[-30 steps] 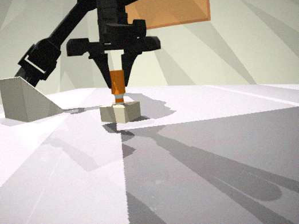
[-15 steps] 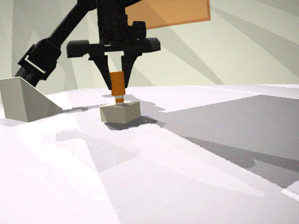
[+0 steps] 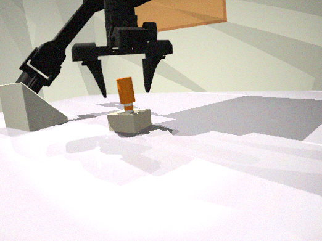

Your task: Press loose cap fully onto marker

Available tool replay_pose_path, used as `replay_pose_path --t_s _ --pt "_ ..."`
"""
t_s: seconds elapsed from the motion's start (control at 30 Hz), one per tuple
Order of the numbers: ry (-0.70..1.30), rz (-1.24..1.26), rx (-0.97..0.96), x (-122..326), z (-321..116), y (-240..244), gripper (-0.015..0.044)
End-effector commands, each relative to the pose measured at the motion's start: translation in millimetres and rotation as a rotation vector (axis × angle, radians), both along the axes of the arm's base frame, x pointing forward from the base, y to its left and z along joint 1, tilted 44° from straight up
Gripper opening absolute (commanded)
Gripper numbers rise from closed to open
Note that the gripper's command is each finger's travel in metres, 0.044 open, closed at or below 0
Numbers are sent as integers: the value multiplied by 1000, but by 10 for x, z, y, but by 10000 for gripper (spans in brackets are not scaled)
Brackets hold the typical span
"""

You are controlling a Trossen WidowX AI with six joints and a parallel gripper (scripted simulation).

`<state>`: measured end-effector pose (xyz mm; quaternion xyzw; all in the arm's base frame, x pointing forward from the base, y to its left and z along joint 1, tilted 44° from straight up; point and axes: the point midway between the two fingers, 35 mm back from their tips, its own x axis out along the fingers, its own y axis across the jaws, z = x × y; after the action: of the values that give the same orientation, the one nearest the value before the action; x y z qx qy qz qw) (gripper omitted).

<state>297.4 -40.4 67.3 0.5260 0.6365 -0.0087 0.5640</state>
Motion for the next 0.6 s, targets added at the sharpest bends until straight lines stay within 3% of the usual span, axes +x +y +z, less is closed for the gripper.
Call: replay_pose_path --t_s 0.0,0.13,0.3,0.57 --pt "-2 -1 -5 -17 138 -151 440" --pt "0 -1 -4 -131 509 -476 440" --pt "-1 -1 -4 -139 528 -491 440" --pt "-397 437 -117 -145 444 -441 230"
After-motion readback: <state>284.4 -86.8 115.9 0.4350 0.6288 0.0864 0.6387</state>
